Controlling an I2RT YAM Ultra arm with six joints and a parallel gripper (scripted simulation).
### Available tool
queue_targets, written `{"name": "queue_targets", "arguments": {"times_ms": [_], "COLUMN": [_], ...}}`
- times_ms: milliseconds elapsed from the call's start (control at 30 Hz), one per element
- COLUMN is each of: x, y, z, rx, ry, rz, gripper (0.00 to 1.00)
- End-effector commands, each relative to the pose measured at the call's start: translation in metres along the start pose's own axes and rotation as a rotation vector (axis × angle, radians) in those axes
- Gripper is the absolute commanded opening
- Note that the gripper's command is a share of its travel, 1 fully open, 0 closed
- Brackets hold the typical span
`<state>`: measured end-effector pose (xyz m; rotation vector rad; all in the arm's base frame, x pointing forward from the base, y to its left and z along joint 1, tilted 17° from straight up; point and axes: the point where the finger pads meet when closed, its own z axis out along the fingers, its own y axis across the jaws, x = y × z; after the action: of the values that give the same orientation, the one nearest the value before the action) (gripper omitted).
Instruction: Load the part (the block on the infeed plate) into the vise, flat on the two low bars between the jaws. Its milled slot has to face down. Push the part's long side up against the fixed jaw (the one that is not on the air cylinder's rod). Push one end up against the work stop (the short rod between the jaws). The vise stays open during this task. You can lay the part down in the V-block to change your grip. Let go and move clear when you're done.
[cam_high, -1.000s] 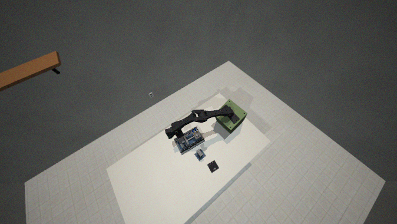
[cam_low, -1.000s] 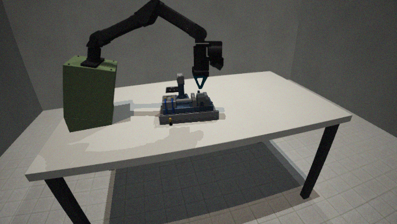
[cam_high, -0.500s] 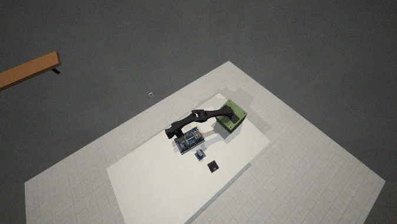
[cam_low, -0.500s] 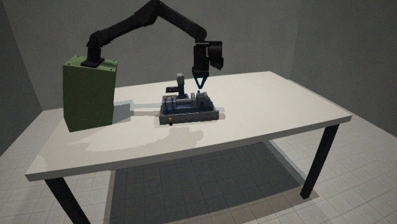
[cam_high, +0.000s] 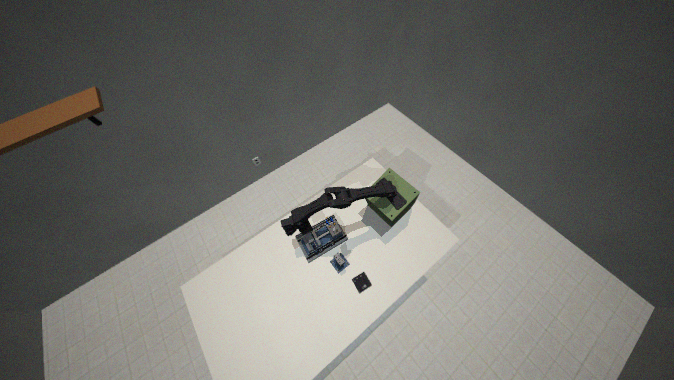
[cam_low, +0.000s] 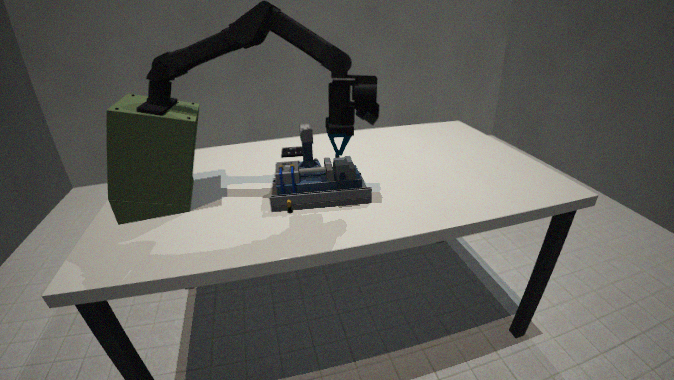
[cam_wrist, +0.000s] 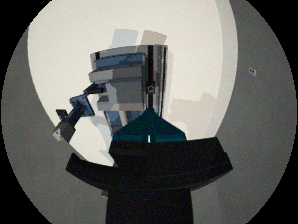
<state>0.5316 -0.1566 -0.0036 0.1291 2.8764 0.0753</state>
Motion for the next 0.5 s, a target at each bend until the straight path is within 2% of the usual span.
{"name": "queue_targets", "arguments": {"times_ms": [0,133,200,233,300,467], "x": [-0.023,-0.019,-0.019,-0.025,-0.020,-0.020], "y": [0.001,-0.001,-0.001,-0.004,-0.003,0.000], "z": [-0.014,0.000,0.000,-0.012,0.003,0.013], "rx": [0.012,0.010,0.010,0.018,0.012,0.011], "ry": [-0.075,-0.060,-0.060,-0.085,-0.062,-0.059], "rz": [-0.009,-0.004,-0.004,-0.002,-0.001,-0.005], "gripper": [0.00,0.00,0.00,0.00,0.00,0.00]}}
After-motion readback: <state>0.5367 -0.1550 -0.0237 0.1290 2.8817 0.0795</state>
